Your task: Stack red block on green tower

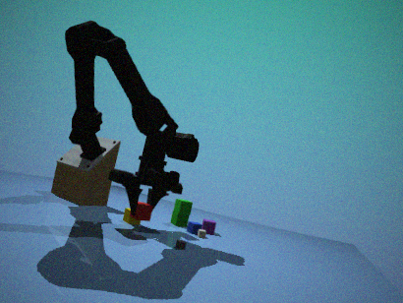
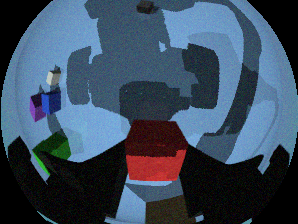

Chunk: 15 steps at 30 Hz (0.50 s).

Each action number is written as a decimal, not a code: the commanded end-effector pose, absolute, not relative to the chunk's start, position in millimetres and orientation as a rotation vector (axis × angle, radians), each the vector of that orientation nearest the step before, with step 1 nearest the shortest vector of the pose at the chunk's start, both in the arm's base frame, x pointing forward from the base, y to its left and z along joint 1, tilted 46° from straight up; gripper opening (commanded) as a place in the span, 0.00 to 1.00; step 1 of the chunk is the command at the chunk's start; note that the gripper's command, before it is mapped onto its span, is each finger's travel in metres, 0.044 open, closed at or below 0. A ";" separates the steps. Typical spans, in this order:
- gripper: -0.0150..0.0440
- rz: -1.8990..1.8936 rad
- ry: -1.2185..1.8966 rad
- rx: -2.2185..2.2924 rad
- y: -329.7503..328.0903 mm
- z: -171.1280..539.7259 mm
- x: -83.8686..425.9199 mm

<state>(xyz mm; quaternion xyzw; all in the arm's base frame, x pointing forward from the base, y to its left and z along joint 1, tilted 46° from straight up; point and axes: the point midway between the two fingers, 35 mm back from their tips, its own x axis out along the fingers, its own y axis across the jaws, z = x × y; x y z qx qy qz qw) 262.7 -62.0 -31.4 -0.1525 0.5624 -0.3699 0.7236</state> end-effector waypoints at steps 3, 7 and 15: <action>0.25 -0.815 1.229 -0.328 -42.0 -11.4 263.6; 0.25 -0.814 1.229 -0.327 -28.1 2.2 261.6; 0.25 -0.813 1.230 -0.326 -0.9 28.9 257.8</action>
